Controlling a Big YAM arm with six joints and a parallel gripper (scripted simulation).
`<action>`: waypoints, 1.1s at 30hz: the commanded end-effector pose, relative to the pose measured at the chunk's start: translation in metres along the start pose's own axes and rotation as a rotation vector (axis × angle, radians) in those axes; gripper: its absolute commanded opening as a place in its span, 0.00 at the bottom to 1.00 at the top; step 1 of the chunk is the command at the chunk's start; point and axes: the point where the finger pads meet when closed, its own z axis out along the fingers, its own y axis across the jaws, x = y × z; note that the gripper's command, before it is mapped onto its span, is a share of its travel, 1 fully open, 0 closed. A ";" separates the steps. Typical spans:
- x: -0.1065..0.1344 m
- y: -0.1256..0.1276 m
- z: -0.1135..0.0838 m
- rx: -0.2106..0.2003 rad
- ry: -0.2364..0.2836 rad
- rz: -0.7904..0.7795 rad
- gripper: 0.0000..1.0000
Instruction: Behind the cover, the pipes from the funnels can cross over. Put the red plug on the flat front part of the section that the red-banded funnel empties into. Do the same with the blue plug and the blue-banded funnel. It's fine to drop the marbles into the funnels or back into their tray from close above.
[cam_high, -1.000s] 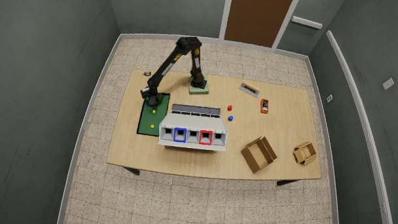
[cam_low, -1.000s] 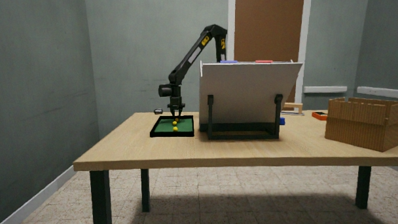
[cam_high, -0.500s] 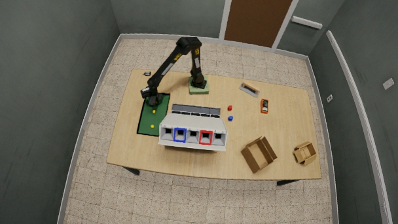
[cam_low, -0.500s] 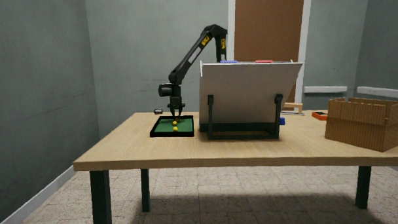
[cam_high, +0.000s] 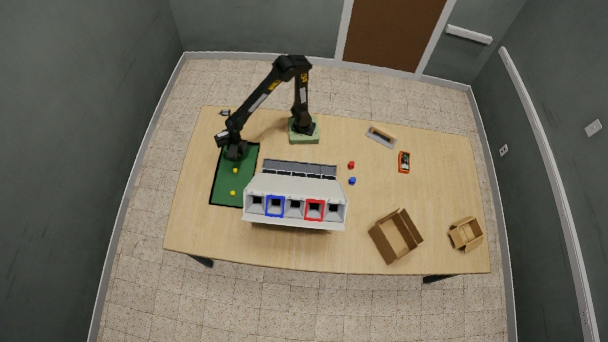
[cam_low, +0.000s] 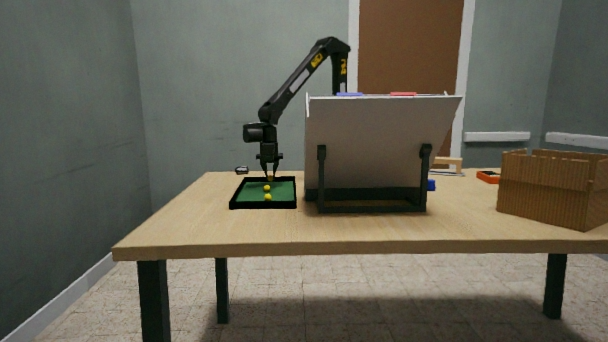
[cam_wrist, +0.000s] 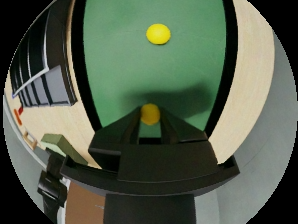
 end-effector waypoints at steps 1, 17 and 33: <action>-0.007 -0.024 -0.027 0.048 -0.026 0.008 0.00; -0.007 -0.024 -0.036 0.048 -0.026 0.008 0.00; -0.006 -0.022 -0.103 0.045 -0.024 0.012 0.00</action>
